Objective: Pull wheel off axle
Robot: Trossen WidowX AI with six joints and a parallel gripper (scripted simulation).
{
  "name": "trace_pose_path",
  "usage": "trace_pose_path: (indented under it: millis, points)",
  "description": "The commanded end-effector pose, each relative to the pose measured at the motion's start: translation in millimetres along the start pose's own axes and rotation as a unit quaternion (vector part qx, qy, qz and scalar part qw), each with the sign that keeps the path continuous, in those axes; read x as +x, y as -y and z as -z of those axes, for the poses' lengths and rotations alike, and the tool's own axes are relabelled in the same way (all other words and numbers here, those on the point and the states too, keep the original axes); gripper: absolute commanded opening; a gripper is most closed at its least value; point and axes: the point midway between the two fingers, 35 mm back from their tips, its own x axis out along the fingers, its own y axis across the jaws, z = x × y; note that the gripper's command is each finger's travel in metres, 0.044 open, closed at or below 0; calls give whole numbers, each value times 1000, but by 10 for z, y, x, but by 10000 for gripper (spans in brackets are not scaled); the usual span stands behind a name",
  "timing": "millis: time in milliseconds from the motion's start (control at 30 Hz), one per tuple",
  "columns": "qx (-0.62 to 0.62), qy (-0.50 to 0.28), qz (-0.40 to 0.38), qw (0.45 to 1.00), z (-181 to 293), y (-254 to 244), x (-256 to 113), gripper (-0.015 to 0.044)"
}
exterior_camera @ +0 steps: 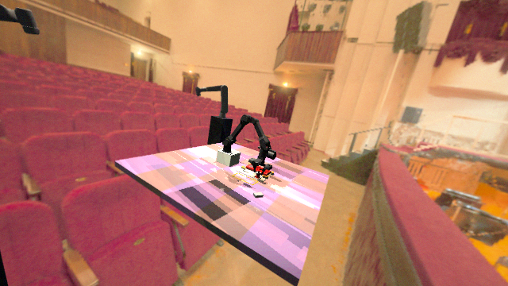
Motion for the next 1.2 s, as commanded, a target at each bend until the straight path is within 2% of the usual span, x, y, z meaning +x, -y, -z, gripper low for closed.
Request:
trace_pose_path:
  millis: [0,533,733,767,1167]
  points:
    - [0,0,0,1000,0,0,0,274]
    - [0,0,0,1000,0,0,0,167]
    - [0,0,0,1000,0,-1,-11,10]
    - [0,0,0,1000,0,-1,-15,0]
    - [0,0,-1,1000,0,-2,-54,0]
